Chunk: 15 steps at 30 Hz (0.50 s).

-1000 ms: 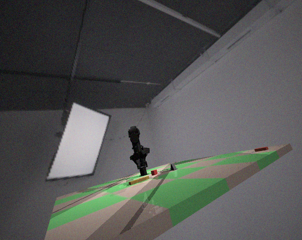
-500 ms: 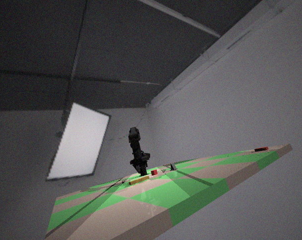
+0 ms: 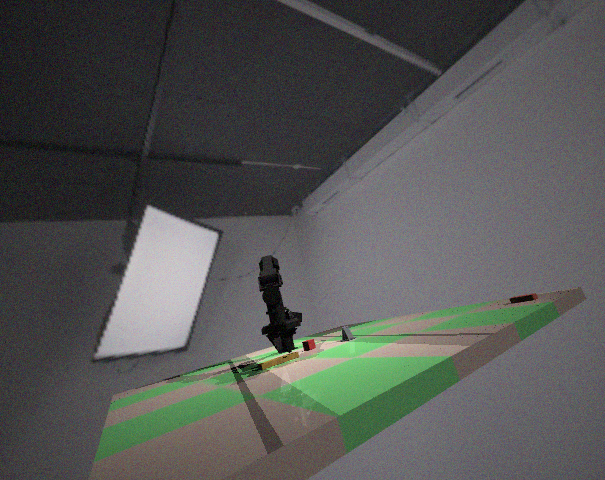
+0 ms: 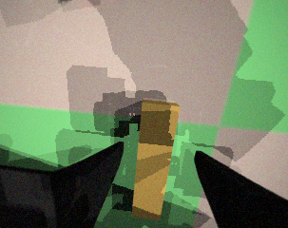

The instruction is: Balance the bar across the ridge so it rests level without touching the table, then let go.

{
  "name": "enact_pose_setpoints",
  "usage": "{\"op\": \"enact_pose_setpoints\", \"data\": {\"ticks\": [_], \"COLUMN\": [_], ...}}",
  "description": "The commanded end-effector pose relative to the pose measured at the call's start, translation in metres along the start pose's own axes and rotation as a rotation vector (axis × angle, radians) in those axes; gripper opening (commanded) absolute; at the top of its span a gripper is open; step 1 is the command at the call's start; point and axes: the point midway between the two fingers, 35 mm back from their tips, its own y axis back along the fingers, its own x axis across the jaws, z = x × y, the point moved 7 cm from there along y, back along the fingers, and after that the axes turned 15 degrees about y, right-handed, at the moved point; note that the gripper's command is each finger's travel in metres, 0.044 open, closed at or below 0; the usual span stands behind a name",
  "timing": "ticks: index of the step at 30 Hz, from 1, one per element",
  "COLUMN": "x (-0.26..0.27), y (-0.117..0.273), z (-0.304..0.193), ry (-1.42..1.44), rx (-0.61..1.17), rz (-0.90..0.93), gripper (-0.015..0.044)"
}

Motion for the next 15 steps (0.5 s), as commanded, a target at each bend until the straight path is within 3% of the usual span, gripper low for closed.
{"op": "enact_pose_setpoints", "data": {"ticks": [1,15], "x": [0.0014,0.0017], "y": [-0.0094,-0.0183], "z": [0.0007,0.0009], "ry": [-0.007,-0.007], "rx": [-0.004,-0.004], "rz": [0.010,0.010], "gripper": [0.0315,0.0315]}}
